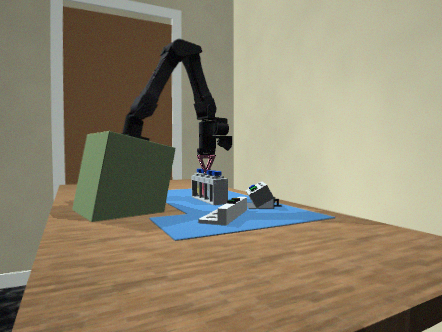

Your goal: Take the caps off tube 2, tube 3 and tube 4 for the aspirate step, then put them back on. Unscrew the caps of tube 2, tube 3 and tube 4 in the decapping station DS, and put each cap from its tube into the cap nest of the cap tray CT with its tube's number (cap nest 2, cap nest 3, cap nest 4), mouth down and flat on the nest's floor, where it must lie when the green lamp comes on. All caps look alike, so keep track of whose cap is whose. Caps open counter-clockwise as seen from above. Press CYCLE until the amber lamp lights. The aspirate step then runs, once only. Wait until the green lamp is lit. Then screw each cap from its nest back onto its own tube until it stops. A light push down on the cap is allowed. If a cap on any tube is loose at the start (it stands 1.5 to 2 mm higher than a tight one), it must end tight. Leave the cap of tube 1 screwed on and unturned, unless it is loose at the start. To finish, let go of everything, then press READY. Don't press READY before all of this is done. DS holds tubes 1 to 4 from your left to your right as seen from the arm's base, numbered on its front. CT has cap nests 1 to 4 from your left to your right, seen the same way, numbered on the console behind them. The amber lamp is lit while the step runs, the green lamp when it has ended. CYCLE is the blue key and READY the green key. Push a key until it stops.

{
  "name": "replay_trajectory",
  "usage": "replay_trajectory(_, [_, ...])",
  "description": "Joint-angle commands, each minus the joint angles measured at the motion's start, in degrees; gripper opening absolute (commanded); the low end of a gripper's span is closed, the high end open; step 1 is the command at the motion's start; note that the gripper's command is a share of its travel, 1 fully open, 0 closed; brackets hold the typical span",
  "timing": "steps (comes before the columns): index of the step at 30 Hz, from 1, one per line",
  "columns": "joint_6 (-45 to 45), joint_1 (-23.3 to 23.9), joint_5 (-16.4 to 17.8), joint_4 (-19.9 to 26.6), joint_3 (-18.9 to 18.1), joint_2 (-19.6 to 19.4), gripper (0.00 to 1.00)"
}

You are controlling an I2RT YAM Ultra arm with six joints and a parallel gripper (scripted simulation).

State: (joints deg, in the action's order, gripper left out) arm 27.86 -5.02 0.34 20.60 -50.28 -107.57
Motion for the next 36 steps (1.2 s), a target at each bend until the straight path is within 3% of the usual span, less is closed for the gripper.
replay_trajectory(1, [15.21, -0.03, -0.03, -0.11, -0.14, 0.38, 0.49])
replay_trajectory(4, [18.88, -0.05, -0.03, -0.10, -0.13, 0.38, 0.49])
replay_trajectory(6, [29.24, -0.08, -0.04, -0.11, -0.12, 0.39, 0.49])
replay_trajectory(9, [34.41, -0.13, -0.05, -0.12, -0.09, 0.40, 0.49])
replay_trajectory(18, [62.83, -0.18, -0.06, -0.14, -0.03, 0.44, 0.49])
replay_trajectory(26, [62.85, -0.21, -0.07, -0.11, -0.01, 0.49, 0.49])
replay_trajectory(27, [62.85, -0.21, -0.07, -0.11, -0.01, 0.49, 0.00])
replay_trajectory(36, [62.85, -0.21, -0.07, -0.11, -0.01, 0.48, 0.00])
